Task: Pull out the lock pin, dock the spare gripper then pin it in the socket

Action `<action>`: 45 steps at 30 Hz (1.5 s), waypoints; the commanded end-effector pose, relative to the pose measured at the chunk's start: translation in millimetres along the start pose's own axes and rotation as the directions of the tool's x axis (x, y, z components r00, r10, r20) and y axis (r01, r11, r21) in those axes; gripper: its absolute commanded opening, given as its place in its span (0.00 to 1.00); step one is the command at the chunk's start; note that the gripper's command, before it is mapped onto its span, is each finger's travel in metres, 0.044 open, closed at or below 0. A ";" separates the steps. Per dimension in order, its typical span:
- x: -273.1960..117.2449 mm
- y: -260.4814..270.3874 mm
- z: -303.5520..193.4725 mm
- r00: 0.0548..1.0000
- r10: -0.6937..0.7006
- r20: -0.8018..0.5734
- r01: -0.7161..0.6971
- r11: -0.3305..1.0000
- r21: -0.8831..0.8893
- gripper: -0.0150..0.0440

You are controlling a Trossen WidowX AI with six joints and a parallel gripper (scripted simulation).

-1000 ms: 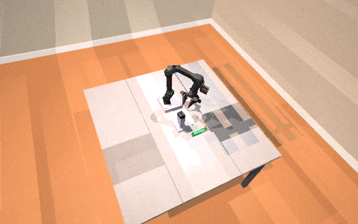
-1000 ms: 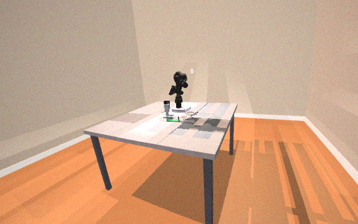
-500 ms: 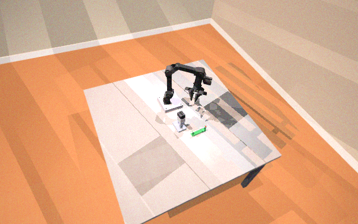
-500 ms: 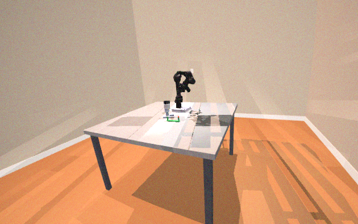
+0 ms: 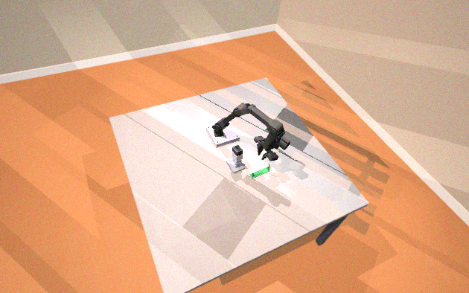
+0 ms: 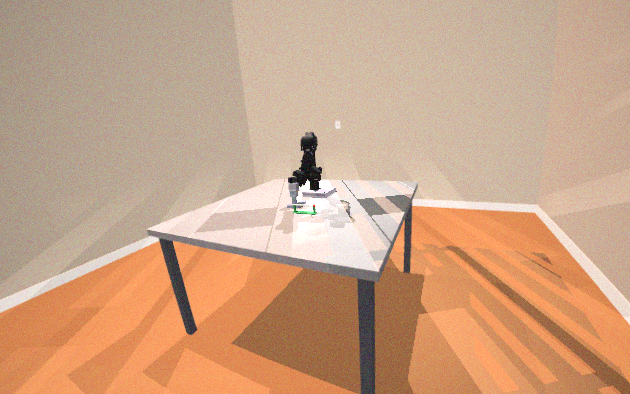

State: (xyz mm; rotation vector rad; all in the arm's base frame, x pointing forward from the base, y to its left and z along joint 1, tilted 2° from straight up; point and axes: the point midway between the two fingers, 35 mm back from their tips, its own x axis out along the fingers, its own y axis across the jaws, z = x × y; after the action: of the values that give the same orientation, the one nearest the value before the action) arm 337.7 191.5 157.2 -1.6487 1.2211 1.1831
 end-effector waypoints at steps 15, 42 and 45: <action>39.9 -21.9 10.6 0.998 0.026 0.063 -0.026 1.000 0.008 0.56; 103.1 -19.5 34.9 0.998 0.026 0.064 -0.026 1.000 0.008 0.56; 107.8 -19.4 36.5 0.998 0.026 0.064 -0.026 1.000 0.008 0.56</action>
State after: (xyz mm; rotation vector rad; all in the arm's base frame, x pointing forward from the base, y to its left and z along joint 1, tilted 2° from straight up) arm 360.9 200.8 51.2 -1.5884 1.2080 1.2320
